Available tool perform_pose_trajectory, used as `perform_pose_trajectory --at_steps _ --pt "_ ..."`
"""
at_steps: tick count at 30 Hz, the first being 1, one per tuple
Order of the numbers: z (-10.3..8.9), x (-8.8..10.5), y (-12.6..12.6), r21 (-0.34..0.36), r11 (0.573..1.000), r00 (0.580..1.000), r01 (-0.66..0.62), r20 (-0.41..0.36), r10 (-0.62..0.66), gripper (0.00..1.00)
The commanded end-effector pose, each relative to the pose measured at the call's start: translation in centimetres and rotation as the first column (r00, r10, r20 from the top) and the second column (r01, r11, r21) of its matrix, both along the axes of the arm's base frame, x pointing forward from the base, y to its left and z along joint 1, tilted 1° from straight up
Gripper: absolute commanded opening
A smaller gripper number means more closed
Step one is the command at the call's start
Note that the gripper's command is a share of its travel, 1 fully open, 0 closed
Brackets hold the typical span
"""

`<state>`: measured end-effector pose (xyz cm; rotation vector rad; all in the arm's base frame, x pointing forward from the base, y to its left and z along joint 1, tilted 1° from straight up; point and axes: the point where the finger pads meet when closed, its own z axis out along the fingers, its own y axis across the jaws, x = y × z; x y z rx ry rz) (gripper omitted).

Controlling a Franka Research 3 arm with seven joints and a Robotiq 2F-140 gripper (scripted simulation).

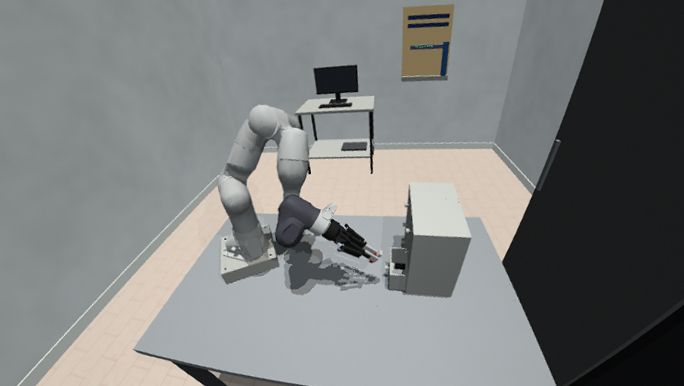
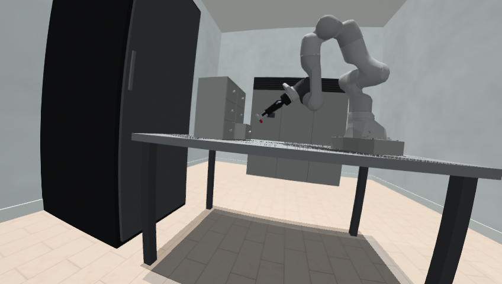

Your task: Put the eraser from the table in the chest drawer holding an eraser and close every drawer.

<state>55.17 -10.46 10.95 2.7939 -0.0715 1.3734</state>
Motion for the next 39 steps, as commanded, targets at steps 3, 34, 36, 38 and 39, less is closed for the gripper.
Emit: perform_pose_trajectory --at_steps 3,34,36,38,39 --pt "-0.6 2.0 -0.4 0.018 1.0 1.0 0.022 -0.02 -0.021 0.11" --pt "-0.5 9.3 -0.9 0.018 1.0 1.0 0.022 -0.02 -0.021 0.11" --pt "-0.5 9.3 -0.9 0.018 1.0 1.0 0.022 -0.02 -0.021 0.11" --pt "-0.5 9.4 -0.9 0.018 1.0 1.0 0.022 -0.02 -0.021 0.11" --pt "-0.5 9.4 -0.9 0.018 1.0 1.0 0.022 -0.02 -0.021 0.11"
